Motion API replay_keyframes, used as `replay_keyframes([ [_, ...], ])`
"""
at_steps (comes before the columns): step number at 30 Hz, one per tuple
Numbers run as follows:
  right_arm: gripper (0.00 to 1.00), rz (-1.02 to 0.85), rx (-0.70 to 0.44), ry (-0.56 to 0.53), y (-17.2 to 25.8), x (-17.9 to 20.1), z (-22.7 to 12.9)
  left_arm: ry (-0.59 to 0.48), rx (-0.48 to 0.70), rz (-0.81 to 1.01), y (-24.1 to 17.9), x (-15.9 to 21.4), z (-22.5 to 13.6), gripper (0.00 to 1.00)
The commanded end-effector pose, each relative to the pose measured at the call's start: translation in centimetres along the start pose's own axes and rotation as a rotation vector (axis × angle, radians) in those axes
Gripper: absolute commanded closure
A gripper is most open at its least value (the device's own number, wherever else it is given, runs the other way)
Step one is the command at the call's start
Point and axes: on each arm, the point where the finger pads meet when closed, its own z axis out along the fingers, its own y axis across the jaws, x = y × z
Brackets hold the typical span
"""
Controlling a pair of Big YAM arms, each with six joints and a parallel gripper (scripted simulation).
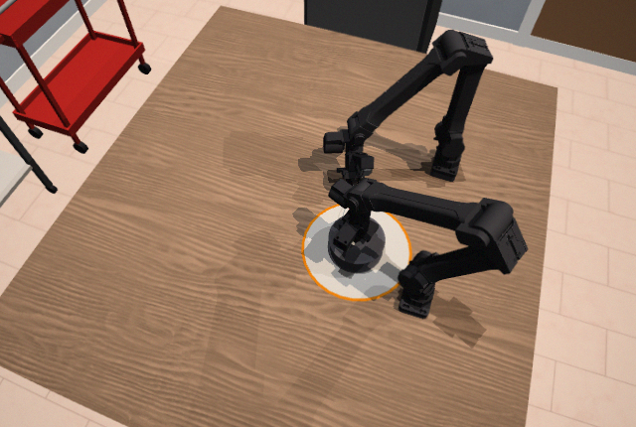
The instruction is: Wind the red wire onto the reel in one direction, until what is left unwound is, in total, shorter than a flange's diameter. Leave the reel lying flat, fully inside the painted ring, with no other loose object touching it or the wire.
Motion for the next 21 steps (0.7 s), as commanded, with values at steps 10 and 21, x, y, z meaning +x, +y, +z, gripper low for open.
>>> replay_keyframes([
  [10, 1.0, -0.002, 0.026, 0.001, -2.13, 0.05, -1.01, -0.032, 0.023, 0.841, -1.62, 0.49, -0.94, 1.0],
  [21, 1.0, -0.002, 0.026, 0.001, -2.18, 0.04, -1.02, -0.018, 0.03, 1.452, -1.76, 0.95, -0.23, 1.0],
])
